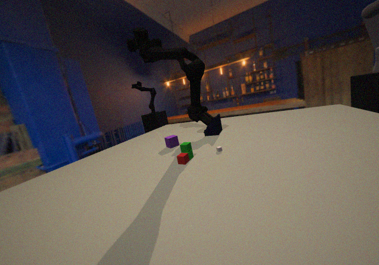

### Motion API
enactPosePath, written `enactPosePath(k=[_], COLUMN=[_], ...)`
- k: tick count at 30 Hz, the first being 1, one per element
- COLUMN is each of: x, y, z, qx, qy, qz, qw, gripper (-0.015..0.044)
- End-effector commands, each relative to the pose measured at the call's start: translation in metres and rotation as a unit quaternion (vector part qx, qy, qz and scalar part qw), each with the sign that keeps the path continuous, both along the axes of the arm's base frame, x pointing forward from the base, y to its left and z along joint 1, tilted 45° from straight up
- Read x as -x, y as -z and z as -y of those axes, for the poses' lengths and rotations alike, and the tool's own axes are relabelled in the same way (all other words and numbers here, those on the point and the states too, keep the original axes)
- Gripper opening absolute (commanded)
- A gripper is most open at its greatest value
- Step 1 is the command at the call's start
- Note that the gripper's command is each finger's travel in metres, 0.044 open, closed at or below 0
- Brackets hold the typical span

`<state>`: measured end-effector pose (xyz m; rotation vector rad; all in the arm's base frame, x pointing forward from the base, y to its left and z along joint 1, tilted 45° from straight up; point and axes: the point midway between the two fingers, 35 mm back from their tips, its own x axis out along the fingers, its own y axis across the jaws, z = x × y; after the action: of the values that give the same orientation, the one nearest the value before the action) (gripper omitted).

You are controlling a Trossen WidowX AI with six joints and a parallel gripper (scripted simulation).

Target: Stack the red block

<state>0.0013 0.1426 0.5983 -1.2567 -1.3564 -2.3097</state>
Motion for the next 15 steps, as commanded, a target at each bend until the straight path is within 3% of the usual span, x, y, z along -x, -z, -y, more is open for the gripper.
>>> enactPosePath(k=[1, 15], x=[0.001, 0.089], y=[0.000, -0.004], z=[0.001, 0.120], qx=[-0.002, -0.152], qy=[-0.002, -0.169], qz=[0.001, 0.077], qw=[1.000, 0.971], gripper=[0.0426, 0.0440])
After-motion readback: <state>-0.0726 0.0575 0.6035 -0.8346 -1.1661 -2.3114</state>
